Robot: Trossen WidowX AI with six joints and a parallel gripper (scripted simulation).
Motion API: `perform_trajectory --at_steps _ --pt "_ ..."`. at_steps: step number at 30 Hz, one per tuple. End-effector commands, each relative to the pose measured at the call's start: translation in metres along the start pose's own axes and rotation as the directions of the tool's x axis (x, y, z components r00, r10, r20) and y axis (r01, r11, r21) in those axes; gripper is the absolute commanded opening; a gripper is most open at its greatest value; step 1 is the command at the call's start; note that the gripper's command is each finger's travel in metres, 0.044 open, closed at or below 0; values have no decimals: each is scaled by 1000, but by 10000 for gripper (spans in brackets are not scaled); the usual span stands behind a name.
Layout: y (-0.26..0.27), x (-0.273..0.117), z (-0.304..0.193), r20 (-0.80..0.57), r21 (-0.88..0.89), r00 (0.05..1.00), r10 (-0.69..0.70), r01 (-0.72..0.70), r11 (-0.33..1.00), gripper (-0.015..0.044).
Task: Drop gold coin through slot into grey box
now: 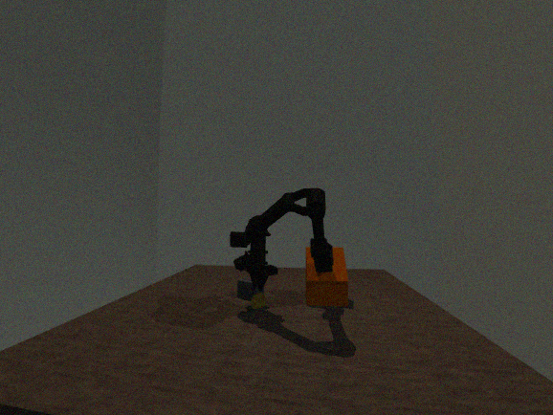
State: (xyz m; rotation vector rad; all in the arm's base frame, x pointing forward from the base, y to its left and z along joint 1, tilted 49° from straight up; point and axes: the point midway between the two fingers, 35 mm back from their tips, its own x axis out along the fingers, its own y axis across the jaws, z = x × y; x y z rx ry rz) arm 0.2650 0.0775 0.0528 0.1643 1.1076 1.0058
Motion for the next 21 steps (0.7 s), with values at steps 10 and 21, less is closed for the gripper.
perform_trajectory --at_steps 10,21 --pt "0 21 -1 -4 6 1000 5 -5 1000 161" --pt "0 39 -1 -3 6 1000 5 -5 1000 161"
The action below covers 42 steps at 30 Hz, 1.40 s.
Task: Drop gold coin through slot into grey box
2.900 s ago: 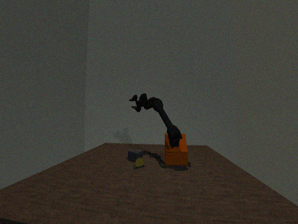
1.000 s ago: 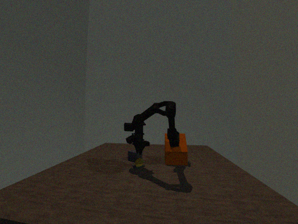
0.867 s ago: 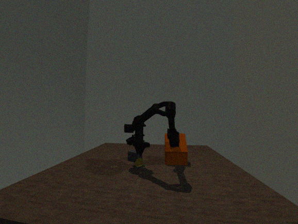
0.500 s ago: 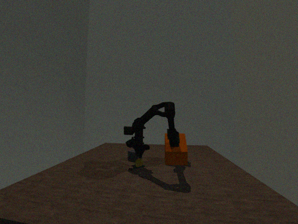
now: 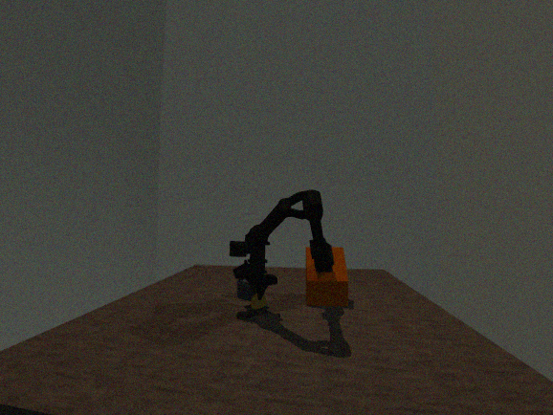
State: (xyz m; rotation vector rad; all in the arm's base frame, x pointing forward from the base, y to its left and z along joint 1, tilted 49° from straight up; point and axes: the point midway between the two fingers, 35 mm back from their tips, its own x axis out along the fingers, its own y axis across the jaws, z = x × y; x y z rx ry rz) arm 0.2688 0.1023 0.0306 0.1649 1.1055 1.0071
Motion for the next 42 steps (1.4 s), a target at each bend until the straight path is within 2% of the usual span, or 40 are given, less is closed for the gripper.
perform_trajectory --at_steps 1,19,25,35,42 --pt "1 7 -2 -5 7 1000 4 -4 1000 161" --pt "4 33 -3 0 7 1000 9 -9 1000 161" --pt "4 33 -3 0 7 1000 9 -9 1000 3" --pt "4 33 -3 0 7 1000 9 -9 1000 0" --pt "1 18 -2 -4 7 1000 4 -4 1000 0"
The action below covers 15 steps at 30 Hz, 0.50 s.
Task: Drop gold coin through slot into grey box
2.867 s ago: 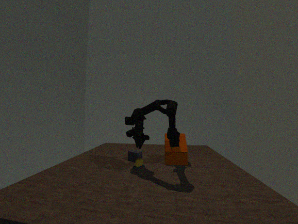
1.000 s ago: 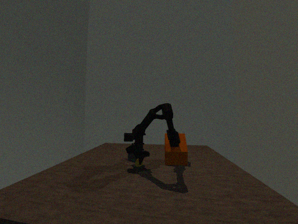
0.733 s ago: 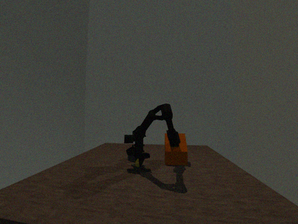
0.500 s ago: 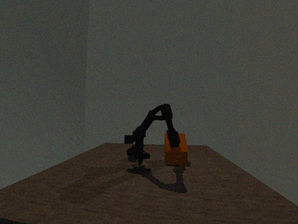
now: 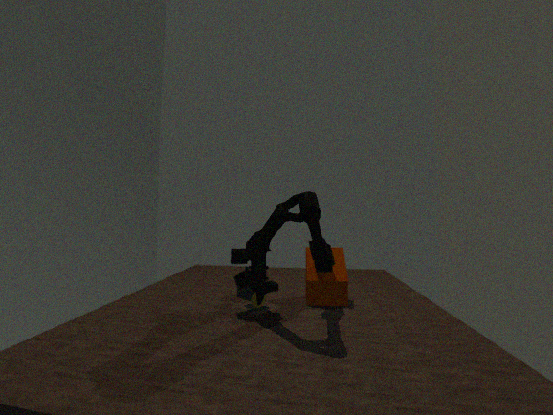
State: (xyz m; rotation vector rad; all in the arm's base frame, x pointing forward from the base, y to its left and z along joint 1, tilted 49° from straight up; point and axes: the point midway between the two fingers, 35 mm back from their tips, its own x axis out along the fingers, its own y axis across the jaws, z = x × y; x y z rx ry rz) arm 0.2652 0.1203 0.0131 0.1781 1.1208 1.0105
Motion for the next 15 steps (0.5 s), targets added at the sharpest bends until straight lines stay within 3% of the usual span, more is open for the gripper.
perform_trajectory --at_steps 1,15 --pt "-2 -9 3 4 -7 1000 -8 8 1000 0" --pt "-4 -43 3 0 -7 1000 -12 12 1000 0"
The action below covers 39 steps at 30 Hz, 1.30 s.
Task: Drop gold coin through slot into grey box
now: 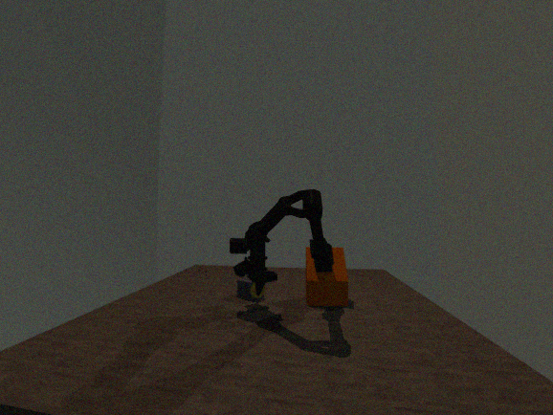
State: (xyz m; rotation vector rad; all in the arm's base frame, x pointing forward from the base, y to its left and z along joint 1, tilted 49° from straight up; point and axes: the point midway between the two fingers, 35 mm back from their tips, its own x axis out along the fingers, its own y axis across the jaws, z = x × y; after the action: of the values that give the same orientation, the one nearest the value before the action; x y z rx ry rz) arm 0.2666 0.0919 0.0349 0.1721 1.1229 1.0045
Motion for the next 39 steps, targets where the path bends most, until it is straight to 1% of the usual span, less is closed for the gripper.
perform_trajectory --at_steps 1,16,20,29,39 --pt "0 -10 1 3 -7 1000 -4 4 1000 0" --pt "4 -48 -1 7 -7 1000 2 -2 1000 0" --pt "5 -51 -1 8 -1 1000 3 -3 1000 0" --pt "7 -52 -2 8 280 1000 3 -5 960 0" --pt "10 -52 -3 8 586 1000 3 -7 810 0"
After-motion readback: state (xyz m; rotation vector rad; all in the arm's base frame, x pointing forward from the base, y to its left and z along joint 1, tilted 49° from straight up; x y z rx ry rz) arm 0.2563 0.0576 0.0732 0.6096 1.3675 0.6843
